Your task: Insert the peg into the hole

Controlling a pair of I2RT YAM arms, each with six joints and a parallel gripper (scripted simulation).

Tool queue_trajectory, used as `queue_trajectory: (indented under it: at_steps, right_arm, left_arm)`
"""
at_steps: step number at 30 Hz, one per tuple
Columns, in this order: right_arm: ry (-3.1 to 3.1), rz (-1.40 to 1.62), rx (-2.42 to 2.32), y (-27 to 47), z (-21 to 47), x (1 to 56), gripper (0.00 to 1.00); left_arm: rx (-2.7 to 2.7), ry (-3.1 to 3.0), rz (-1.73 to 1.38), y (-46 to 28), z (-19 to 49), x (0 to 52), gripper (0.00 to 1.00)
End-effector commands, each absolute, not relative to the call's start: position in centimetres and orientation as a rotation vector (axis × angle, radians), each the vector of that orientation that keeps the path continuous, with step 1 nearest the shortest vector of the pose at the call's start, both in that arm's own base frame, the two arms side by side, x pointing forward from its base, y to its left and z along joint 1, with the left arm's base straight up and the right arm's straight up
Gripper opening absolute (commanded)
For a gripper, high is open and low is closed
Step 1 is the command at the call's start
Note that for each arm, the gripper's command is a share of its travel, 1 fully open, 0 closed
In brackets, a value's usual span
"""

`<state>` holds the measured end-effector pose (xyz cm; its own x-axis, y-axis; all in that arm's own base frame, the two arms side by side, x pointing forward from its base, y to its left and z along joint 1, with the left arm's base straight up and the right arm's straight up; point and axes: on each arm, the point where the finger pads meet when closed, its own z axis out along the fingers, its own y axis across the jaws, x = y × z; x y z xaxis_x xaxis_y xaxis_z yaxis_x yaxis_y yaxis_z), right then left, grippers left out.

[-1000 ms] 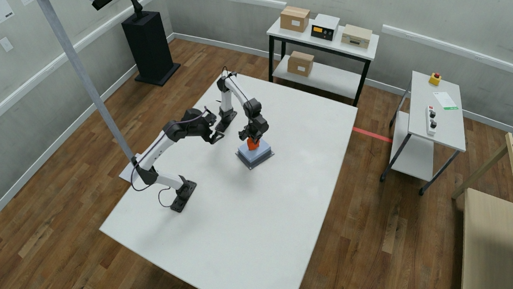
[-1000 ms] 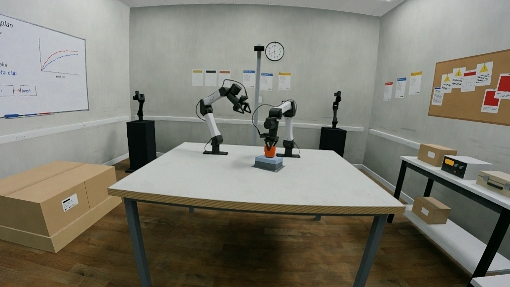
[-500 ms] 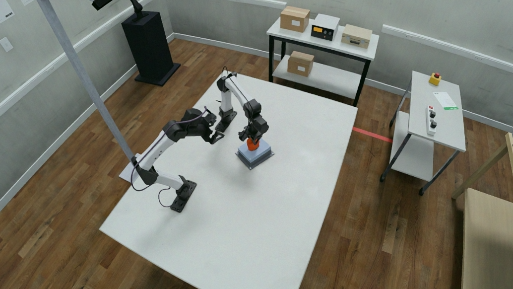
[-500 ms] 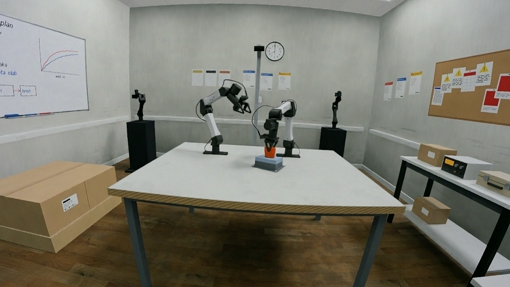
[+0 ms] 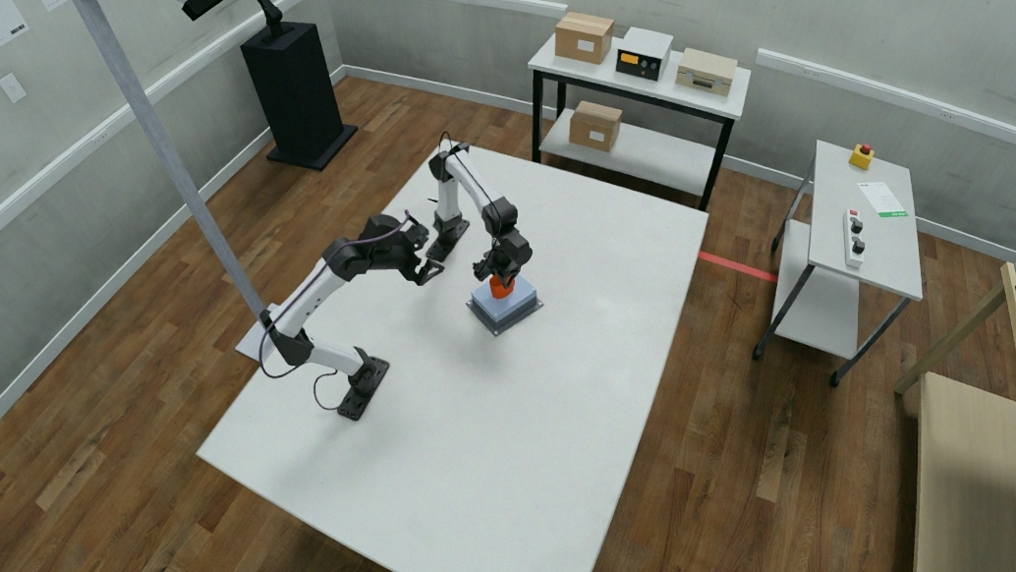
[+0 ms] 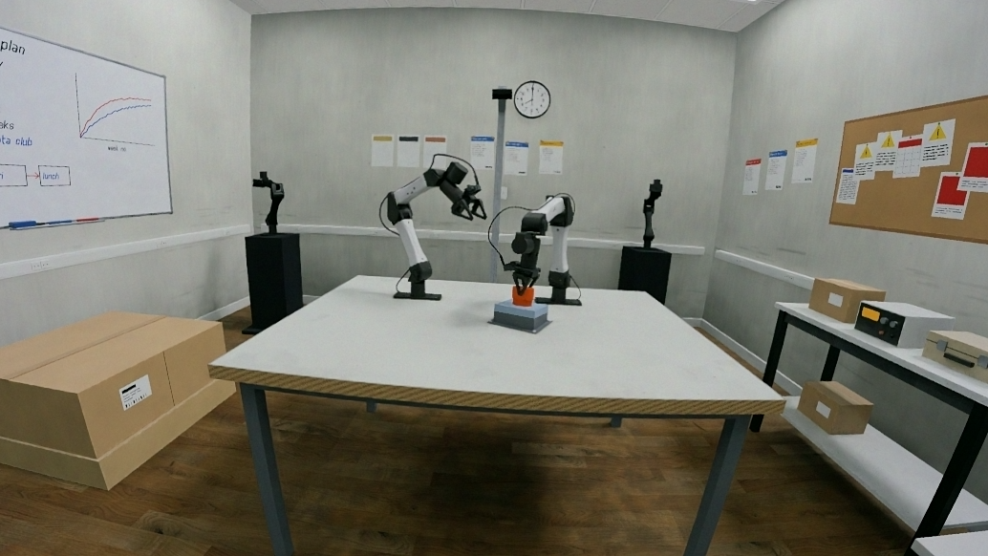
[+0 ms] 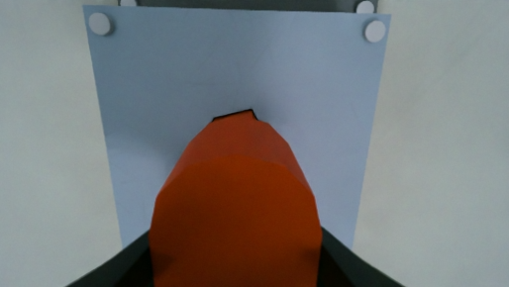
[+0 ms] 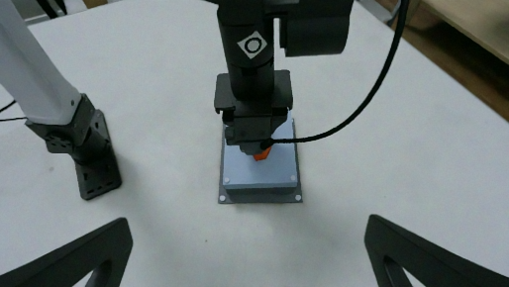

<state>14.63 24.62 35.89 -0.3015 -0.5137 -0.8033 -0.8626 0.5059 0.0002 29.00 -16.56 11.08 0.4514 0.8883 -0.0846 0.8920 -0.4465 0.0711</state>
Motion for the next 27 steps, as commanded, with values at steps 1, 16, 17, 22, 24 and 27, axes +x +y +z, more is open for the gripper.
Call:
queue_trajectory:
  at_steps: [1,16,17,22,24,27]
  right_arm:
    - [1.954,0.573,-1.112,24.5,36.8,14.6,1.00]
    - [1.954,0.573,-1.112,24.5,36.8,14.6,1.00]
    - [1.954,0.573,-1.112,24.5,36.8,14.6,1.00]
    - [1.954,0.573,-1.112,24.5,36.8,14.6,1.00]
    - [1.954,0.573,-1.112,24.5,36.8,14.6,1.00]
    - [1.954,0.573,-1.112,24.5,36.8,14.6,1.00]
  left_arm:
    - [2.547,1.551,-0.024,-17.2,11.8,29.7,0.40]
    - [2.556,1.561,-0.027,-16.9,10.6,29.9,0.40]
    - [2.560,1.564,-0.032,-17.0,10.4,29.9,0.40]
    - [2.548,1.557,-0.017,-17.0,10.7,30.1,0.40]
    - [2.553,1.561,-0.023,-16.9,10.4,29.9,0.40]
    - [2.562,1.567,-0.026,-16.8,9.8,30.0,0.40]
